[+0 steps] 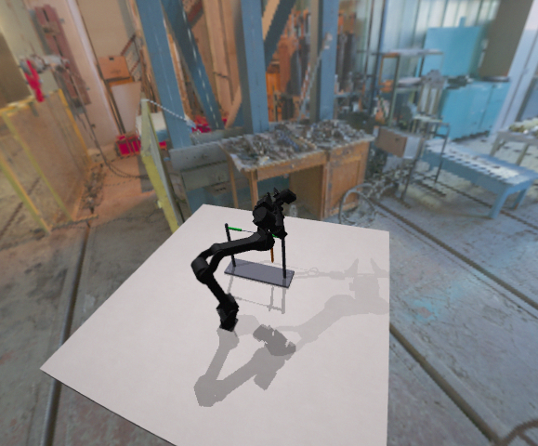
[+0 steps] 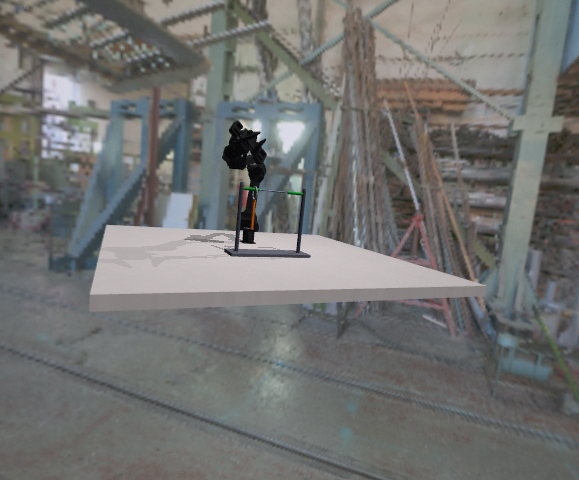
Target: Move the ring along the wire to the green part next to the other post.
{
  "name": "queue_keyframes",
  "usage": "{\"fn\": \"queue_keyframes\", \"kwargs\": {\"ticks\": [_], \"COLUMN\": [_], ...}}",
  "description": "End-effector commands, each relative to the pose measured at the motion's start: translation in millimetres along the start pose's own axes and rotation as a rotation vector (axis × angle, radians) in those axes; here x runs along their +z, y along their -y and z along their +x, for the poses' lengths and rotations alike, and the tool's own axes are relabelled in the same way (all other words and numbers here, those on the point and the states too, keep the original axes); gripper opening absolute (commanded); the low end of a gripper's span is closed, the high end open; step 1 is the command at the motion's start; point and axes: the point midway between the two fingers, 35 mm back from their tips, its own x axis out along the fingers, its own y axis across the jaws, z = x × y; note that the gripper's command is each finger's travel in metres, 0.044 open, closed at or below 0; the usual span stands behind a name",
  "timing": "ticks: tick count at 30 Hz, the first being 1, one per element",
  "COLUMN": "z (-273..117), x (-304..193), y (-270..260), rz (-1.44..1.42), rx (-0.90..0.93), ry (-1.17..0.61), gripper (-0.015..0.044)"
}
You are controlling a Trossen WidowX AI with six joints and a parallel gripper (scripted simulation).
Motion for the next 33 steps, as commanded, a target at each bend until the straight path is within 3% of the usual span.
{"fn": "queue_keyframes", "kwargs": {"ticks": [1,15,33], "z": [-26,-121,-221], "x": [-32,-124,-188], "y": [-12,-81,-225], "rz": [0.084,0.397,0.908], "rx": [-0.026,-0.108,-0.264], "ry": [-0.099,-0.375,-0.556], "gripper": [0.016,0.016,0.016]}}
